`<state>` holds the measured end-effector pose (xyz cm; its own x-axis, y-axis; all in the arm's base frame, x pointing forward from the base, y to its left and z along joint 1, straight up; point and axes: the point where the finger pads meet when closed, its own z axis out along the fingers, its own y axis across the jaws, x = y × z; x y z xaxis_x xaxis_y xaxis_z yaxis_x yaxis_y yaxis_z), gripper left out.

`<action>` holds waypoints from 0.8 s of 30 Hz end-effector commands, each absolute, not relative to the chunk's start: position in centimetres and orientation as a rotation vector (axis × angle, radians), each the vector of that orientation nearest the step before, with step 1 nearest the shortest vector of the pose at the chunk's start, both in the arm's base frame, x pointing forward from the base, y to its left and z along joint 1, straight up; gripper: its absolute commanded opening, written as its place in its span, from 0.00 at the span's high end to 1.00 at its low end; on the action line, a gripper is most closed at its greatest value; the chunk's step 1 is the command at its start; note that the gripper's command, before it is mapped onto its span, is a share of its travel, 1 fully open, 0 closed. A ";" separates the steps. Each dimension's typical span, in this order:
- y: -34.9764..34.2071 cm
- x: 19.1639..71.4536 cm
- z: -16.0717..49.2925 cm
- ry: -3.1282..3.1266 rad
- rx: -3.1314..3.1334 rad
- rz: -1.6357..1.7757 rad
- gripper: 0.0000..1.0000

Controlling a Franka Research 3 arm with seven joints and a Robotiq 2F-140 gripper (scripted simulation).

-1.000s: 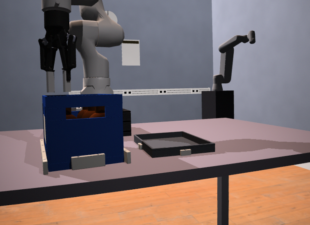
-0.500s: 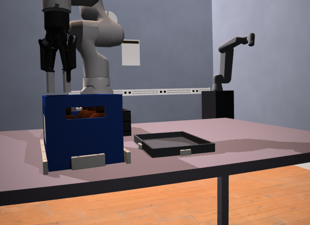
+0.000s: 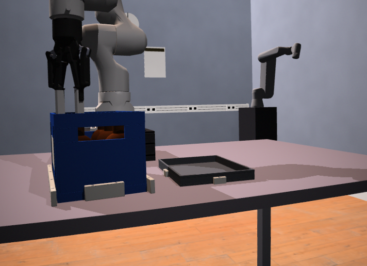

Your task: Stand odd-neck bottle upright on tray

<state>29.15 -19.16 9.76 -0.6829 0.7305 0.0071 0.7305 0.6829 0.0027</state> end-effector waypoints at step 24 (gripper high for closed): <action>-19.2 29.4 7.3 -2.890 -1.238 -0.007 0.56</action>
<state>29.21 -19.22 7.47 -0.6843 0.7292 0.0046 0.7292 0.6843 0.0015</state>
